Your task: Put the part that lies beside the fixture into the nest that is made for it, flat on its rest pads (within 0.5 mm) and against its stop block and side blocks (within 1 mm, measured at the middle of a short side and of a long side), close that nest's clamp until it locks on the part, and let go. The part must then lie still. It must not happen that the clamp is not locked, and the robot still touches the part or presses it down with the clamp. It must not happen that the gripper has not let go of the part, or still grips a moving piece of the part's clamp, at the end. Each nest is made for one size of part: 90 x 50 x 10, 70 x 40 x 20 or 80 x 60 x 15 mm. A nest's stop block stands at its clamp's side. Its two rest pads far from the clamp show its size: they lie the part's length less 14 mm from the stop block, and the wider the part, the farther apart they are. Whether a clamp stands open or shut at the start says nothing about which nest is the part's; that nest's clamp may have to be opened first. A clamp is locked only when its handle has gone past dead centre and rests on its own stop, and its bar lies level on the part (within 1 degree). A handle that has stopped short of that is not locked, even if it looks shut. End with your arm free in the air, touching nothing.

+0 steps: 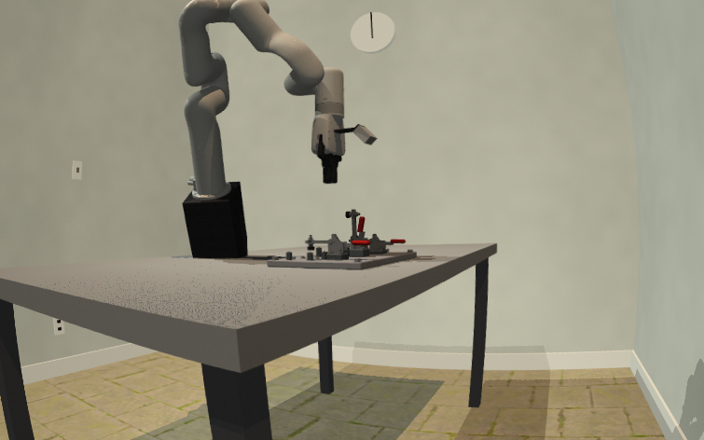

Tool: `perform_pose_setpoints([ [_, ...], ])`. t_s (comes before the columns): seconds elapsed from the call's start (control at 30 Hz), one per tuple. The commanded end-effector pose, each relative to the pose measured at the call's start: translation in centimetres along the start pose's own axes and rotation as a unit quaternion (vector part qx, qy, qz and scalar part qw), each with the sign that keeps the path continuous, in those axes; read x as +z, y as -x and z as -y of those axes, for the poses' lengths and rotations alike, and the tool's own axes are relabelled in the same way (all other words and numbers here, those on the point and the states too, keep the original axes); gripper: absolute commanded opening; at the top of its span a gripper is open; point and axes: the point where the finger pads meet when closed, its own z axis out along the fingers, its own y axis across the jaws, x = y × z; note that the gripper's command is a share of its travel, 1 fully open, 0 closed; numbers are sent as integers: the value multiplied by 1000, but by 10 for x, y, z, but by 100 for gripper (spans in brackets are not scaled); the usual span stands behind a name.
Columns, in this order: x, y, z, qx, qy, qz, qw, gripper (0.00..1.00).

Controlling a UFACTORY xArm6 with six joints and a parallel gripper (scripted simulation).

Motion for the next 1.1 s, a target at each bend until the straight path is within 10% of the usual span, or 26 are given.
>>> perform_pose_setpoints([
  [0.0,-1,-1,0,0,-1,-2,1000,0],
  [0.37,-1,-1,0,0,-1,-2,1000,0],
  [0.4,-1,-1,0,0,-1,-2,1000,47],
  [1.07,-1,-1,0,0,-1,-2,1000,47],
])
